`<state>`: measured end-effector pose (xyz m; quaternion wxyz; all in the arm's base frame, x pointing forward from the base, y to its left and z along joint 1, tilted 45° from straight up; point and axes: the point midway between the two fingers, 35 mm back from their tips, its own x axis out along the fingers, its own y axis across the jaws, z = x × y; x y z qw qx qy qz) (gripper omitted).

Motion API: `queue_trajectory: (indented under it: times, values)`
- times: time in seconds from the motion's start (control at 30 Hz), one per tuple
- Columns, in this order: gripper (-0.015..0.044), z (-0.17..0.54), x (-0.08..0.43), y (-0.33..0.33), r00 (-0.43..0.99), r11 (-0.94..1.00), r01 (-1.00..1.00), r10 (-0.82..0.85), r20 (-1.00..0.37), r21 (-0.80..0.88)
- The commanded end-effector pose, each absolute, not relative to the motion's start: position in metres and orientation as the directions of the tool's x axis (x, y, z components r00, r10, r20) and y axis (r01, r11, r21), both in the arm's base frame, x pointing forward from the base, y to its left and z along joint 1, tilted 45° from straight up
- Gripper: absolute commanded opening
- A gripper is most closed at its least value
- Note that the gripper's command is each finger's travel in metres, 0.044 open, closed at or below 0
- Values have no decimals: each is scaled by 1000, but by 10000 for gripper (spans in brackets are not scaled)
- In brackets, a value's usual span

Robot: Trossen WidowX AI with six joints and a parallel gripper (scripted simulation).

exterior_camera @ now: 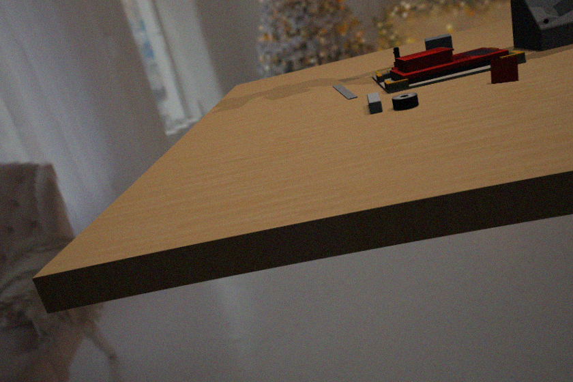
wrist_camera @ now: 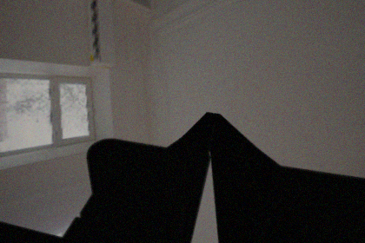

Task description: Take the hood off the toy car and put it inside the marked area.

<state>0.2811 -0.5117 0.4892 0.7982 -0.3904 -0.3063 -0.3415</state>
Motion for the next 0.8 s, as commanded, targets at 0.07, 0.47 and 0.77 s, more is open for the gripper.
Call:
queue_trajectory:
  times: [0.07,0.47,0.77]
  values:
    - [79,480,300,-511,614,509,755,-330,717,-413]
    - [394,383,436,-462,876,831,461,-370,311,-310]
    - [440,290,504,-372,976,970,201,-211,-58,-139]
